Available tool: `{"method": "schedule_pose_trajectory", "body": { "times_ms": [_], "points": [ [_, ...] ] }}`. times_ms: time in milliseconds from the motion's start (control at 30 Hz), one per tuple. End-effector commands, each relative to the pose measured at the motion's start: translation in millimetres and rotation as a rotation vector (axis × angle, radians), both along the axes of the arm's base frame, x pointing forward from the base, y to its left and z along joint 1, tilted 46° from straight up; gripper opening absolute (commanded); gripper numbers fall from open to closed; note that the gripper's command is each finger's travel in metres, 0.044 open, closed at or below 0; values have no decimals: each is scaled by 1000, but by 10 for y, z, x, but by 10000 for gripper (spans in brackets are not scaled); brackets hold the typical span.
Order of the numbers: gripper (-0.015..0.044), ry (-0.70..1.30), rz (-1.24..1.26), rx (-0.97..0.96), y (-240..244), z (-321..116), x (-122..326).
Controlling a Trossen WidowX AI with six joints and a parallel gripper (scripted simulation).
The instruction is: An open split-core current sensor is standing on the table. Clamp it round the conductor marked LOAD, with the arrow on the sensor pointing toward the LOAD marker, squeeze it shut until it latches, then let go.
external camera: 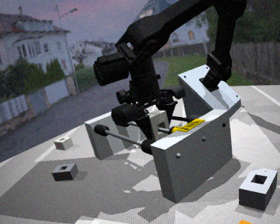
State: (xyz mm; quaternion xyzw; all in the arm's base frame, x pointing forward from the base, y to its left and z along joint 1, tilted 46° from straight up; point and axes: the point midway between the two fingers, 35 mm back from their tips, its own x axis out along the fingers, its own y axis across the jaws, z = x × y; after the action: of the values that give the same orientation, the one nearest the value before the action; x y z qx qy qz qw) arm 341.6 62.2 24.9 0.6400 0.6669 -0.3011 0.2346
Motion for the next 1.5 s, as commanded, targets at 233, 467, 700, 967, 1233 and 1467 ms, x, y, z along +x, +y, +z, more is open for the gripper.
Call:
{"method": "schedule_pose_trajectory", "body": {
  "times_ms": [233, 467, 700, 967, 1233, 1467],
  "points": [
    [0, -1, -3, 0, -5, 4, 34],
    [0, -1, -3, 0, -5, 4, 36],
    [0, -1, -2, 0, 20, -22, 31],
    [0, 0, 0, 1, 107, -111, 12],
    [184, -13, 6, -6, 87, -74, 37],
    [261, -13, 6, -6, 87, -74, 37]
  ]
}}
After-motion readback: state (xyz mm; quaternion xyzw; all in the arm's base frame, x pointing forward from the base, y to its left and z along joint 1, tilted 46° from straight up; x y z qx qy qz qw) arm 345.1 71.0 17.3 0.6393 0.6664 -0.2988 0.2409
